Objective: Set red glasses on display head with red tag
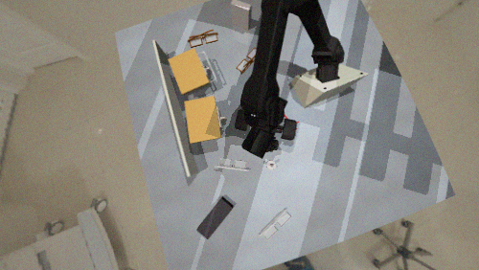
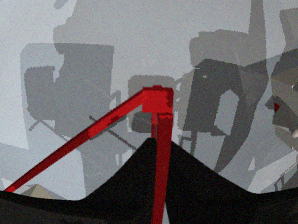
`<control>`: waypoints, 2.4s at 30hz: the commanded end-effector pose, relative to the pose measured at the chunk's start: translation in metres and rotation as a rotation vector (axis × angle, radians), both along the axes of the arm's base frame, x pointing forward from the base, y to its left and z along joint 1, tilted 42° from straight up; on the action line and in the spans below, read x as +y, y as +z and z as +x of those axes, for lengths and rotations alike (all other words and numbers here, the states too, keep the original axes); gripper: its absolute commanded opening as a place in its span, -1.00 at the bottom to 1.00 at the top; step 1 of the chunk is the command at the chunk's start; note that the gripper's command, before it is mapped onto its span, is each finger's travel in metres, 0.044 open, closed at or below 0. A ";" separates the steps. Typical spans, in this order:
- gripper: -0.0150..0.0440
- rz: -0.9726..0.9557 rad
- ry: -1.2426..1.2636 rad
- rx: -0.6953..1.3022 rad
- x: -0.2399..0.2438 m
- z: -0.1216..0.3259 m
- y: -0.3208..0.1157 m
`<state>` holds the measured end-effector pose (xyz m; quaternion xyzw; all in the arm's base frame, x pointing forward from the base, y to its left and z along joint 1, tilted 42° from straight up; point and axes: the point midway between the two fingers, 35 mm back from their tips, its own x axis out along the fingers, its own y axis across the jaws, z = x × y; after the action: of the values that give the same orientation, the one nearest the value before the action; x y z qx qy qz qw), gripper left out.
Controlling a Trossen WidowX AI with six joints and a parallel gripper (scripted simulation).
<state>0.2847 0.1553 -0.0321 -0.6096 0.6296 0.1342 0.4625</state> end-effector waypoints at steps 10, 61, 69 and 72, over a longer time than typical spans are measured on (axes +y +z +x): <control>-0.49 0.077 -0.295 -0.252 0.032 0.006 -0.022; -0.49 0.178 -0.745 -0.639 0.028 0.011 -0.104; -0.49 0.178 -0.745 -0.639 0.027 0.009 -0.104; -0.49 0.178 -0.745 -0.639 0.026 0.008 -0.103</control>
<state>0.2948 0.1836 -0.1361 -0.3085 0.6185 -0.1799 0.7000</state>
